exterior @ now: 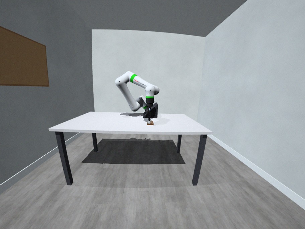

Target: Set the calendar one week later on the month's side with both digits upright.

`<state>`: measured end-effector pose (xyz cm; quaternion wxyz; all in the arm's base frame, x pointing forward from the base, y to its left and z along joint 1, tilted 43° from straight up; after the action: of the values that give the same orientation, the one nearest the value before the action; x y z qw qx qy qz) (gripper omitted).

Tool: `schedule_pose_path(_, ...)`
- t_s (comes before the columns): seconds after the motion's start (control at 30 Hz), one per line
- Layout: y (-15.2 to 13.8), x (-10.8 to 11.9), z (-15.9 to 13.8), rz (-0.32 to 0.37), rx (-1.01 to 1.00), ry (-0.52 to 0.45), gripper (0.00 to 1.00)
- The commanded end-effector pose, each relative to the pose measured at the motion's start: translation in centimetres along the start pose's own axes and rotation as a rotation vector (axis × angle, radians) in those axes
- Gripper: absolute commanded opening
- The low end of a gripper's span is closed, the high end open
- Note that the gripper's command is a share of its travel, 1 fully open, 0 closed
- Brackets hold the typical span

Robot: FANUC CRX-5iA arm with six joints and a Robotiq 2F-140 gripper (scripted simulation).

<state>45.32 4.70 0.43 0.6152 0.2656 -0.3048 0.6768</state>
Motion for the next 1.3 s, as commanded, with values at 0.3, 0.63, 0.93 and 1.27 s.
schedule_pose_path(0.3,-0.01,0.02,-0.01,0.000,0.000,0.000,0.16)
schedule_pose_path(0.63,-0.01,0.02,-0.01,0.000,0.000,0.000,0.16)
schedule_pose_path(0.93,-0.01,0.02,-0.01,0.000,0.000,0.000,0.16)
schedule_pose_path(1.27,-0.01,0.02,-0.01,0.000,0.000,0.000,0.21)
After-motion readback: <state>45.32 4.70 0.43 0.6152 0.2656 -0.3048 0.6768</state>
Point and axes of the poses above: the point where the finger pads meet when closed, its own x axis back along the fingers, its own y axis across the jaws, z = x × y, the point moved 4 cm from there along x, back along the fingers, and after that the axes turned 9 degrees about -x, right-handed, at the moved point
